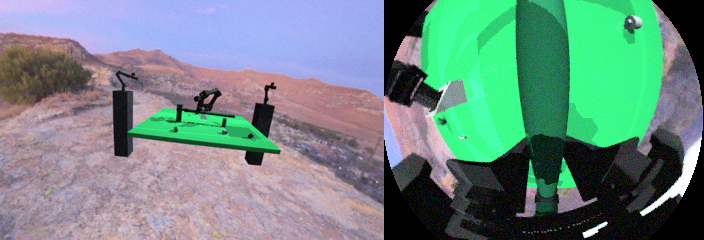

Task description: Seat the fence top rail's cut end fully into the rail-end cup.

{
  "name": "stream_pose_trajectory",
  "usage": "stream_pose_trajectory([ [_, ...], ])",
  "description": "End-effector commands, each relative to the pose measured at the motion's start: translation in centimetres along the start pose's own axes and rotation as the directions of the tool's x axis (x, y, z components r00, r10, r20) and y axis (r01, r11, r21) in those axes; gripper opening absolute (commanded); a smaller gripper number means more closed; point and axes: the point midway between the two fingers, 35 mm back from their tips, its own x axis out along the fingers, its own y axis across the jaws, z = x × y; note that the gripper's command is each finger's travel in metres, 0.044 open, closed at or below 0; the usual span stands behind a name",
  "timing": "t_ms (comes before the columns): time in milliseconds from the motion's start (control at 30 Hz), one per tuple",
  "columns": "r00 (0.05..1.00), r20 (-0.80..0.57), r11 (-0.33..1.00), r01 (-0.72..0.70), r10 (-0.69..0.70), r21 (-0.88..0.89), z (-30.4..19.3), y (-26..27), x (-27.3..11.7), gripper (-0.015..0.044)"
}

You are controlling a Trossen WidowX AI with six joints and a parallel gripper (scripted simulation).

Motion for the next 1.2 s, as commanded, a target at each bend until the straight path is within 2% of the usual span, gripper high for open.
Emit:
stream_pose_trajectory([
  [0, 1.000, -0.018, 1.000, 0.016, -0.015, 0.006, -0.8, -0.2, -0.6, 0.0000],
  [1167, 1.000, -0.018, 1.000, 0.016, -0.016, 0.006, -2.0, -0.2, -0.5, 0.0000],
])
